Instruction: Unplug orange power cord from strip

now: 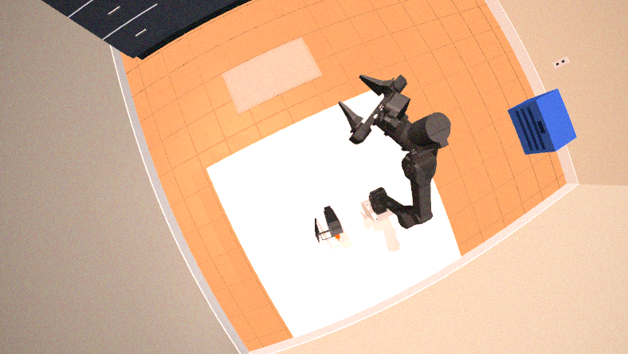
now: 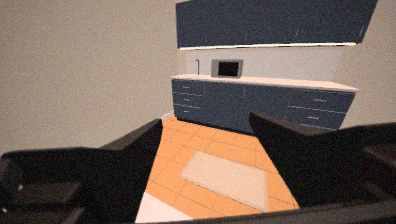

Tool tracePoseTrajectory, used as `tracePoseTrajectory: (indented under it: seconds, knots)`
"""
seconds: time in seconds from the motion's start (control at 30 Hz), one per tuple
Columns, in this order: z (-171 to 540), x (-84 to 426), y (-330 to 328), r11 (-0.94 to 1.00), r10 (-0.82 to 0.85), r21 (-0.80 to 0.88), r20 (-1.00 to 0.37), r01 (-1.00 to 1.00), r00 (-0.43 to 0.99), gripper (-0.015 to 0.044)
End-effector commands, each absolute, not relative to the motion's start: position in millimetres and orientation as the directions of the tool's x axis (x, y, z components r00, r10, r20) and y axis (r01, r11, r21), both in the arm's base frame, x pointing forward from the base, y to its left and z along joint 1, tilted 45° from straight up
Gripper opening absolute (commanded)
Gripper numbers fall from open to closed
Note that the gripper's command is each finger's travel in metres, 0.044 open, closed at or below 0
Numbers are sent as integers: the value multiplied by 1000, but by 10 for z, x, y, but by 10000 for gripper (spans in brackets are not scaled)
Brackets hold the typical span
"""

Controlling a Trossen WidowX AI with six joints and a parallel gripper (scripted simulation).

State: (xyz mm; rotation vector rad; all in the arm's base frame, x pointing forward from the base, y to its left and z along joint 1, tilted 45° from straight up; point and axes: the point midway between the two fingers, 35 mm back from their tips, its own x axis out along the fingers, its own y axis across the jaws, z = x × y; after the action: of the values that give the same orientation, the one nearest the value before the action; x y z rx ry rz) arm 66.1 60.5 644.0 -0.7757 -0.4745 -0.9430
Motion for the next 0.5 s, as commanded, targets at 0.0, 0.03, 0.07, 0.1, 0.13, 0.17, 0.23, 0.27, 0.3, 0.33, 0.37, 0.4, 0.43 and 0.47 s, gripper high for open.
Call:
tracePoseTrajectory:
  seconds: [0.0, 0.03, 0.07, 0.1, 0.13, 0.17, 0.23, 0.27, 0.3, 0.33, 0.37, 0.4, 0.43, 0.47]
  knots:
    - [6440, 657, 586, 360, -538, -377, 664, 854, 520, 374]
    - [6439, 648, 526, 373, -542, -372, 656, 850, 525, 348]
    - [6436, 638, 427, 395, -549, -363, 643, 844, 534, 321]
    - [6429, 633, 307, 422, -556, -354, 626, 835, 546, 295]
    - [6417, 636, 188, 448, -563, -344, 608, 825, 560, 269]
    - [6402, 647, 70, 473, -569, -336, 590, 814, 573, 243]
    - [6360, 693, -159, 523, -578, -319, 549, 791, 604, 190]
    - [6333, 728, -269, 546, -581, -312, 528, 777, 620, 164]
    - [6302, 770, -377, 570, -583, -305, 505, 763, 636, 160]
    - [6266, 822, -485, 593, -583, -298, 481, 748, 654, 160]
    - [6226, 882, -590, 617, -583, -291, 456, 731, 673, 160]
    - [6181, 949, -690, 639, -581, -286, 429, 714, 692, 160]
    - [6132, 1023, -784, 661, -577, -280, 402, 696, 711, 160]
    - [6080, 1104, -872, 683, -573, -276, 374, 677, 730, 160]
